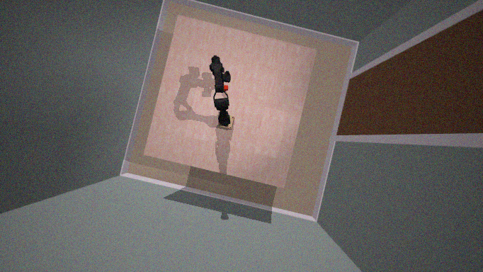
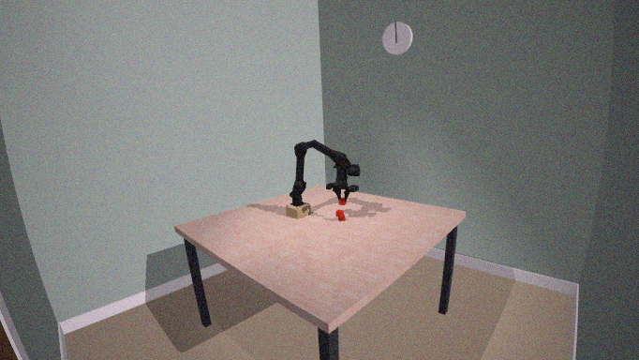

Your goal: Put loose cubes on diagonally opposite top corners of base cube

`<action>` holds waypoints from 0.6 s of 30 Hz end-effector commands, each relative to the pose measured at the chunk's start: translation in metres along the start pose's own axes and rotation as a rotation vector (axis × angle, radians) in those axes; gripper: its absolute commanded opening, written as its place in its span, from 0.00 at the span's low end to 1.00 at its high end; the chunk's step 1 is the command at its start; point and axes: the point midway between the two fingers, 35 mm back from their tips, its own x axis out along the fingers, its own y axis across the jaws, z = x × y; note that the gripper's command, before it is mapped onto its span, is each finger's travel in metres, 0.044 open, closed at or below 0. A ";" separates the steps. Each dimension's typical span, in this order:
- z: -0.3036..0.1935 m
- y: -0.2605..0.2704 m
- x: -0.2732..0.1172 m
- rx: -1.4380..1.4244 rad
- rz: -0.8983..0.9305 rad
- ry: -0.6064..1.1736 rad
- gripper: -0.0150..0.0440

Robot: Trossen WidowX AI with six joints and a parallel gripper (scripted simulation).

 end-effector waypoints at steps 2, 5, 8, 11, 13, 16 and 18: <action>-0.009 -0.003 0.001 -0.007 0.002 -0.003 0.43; -0.009 -0.003 0.005 -0.005 0.002 -0.002 0.43; -0.009 -0.003 0.014 0.000 0.002 0.002 0.43; -0.008 -0.004 0.024 0.005 0.001 0.005 0.43; -0.008 -0.004 0.029 0.008 0.001 0.006 0.43; -0.008 -0.005 0.031 0.010 0.001 0.007 0.43; -0.008 -0.005 0.031 0.010 0.001 0.007 0.43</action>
